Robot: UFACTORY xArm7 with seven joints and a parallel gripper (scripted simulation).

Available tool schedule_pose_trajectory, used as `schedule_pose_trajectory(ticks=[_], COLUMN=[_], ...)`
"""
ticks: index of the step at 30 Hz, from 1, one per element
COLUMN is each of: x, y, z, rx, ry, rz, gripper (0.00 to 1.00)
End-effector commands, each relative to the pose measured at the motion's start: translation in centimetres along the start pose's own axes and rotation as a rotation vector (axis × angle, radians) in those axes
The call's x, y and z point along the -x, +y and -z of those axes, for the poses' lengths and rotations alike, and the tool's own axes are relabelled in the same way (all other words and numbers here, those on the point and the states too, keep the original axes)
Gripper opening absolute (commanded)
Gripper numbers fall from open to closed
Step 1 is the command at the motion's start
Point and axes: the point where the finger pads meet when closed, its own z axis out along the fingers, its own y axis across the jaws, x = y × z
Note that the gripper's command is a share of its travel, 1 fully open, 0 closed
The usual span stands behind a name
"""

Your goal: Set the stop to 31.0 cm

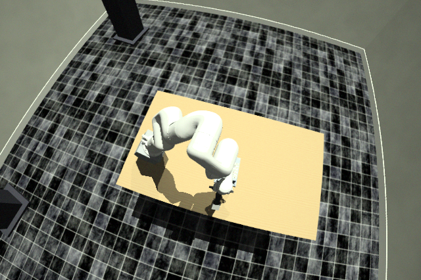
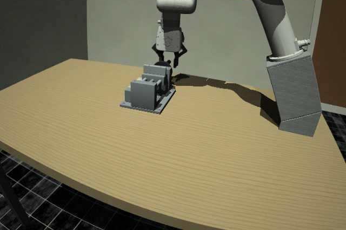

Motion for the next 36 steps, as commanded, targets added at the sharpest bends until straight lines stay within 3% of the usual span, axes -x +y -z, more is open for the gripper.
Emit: schedule_pose_trajectory(ticks=[1,6,11,13,23,36], x=[0.0,0.0,0.0,0.0,0.0,0.0], y=[-0.1,-0.1,-0.1,-0.1,-0.1,-0.1], z=[0.2,1.5,4.1,4.1,9.7,10.1], rx=[-0.002,-0.002,-0.002,-0.002,-0.002,-0.002], ry=[0.001,0.001,0.001,0.001,0.001,0.001], rz=[-0.001,-0.001,-0.001,-0.001,-0.001,-0.001], gripper=[0.57,0.57,0.57,0.57,0.57,0.57])
